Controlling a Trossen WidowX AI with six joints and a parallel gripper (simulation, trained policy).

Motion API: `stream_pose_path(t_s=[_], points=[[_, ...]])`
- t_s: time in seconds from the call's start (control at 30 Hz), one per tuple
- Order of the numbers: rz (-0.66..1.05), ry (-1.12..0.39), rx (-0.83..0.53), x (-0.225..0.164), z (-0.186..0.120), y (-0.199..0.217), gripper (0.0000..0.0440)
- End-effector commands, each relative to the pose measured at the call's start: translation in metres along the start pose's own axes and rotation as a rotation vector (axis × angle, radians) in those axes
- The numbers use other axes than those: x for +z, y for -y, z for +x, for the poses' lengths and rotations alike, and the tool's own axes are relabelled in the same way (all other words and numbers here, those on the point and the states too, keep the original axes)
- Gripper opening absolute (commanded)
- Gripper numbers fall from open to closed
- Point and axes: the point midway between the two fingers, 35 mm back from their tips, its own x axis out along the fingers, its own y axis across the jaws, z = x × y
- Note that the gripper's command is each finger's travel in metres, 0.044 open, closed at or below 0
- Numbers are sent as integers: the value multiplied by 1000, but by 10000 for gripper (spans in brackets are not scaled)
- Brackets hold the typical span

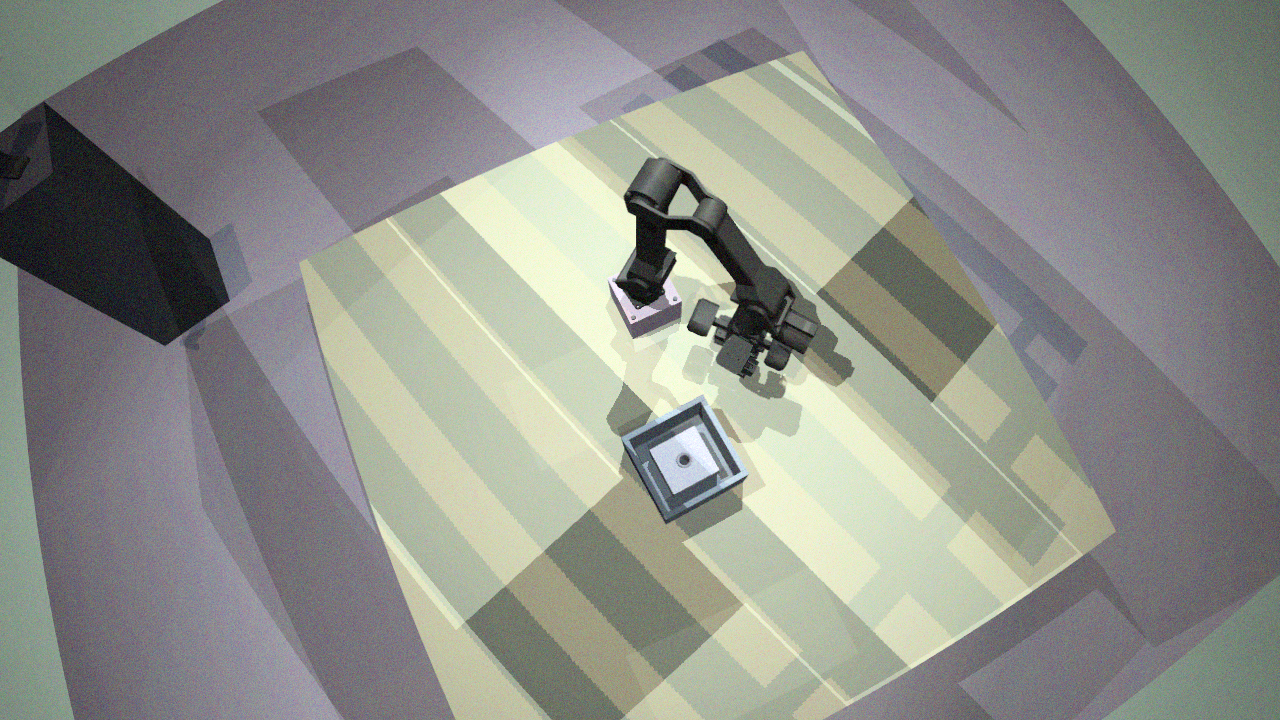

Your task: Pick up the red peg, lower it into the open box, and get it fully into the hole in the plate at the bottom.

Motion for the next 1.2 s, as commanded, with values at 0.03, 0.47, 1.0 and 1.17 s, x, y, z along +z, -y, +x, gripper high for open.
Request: stream_pose_path(t_s=[0.03,0.47,1.0,1.17], points=[[-33,48,15,11,-12,2,0],[-113,158,39,43,-52,1,0],[-137,230,50,96,-98,-5,0],[-118,228,45,115,-101,-3,0]])
